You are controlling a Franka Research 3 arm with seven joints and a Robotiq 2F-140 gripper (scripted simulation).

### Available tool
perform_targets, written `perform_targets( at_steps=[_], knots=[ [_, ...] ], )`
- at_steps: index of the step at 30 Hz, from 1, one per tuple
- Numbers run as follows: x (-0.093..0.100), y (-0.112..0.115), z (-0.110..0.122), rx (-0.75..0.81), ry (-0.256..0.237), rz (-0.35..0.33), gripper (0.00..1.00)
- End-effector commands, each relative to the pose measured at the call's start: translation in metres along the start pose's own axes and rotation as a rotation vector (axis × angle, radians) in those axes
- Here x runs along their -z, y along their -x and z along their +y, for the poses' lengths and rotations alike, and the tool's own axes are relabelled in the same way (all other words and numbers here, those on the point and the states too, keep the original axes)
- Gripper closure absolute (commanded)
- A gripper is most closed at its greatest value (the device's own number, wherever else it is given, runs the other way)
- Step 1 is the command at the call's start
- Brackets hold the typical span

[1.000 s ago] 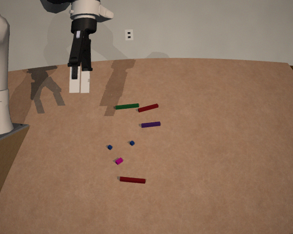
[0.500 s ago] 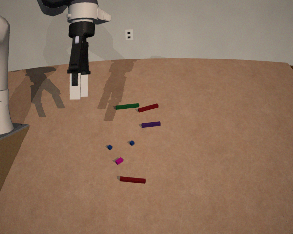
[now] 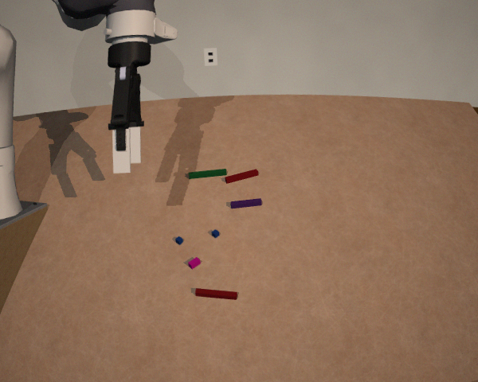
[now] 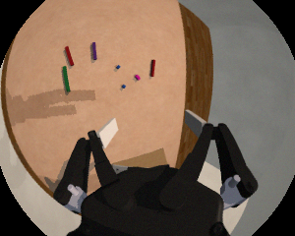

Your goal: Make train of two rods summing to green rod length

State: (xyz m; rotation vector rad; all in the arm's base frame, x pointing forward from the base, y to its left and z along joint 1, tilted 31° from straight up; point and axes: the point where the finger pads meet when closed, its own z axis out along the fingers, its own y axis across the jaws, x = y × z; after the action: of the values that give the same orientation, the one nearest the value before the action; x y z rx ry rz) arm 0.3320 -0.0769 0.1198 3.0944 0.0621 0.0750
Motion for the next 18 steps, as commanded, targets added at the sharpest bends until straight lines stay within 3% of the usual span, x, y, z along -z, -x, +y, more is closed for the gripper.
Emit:
perform_targets(
  at_steps=[1, 15, 16, 18],
  knots=[
    [0.0, -0.005, -0.001, 0.048, -0.005, 0.018, 0.0],
    [0.0, -0.005, -0.001, 0.048, -0.005, 0.018, 0.0],
    [-0.011, -0.005, 0.002, 0.092, -0.044, 0.034, 0.0],
    [-0.011, -0.005, 0.002, 0.092, -0.044, 0.034, 0.0]
  ],
)
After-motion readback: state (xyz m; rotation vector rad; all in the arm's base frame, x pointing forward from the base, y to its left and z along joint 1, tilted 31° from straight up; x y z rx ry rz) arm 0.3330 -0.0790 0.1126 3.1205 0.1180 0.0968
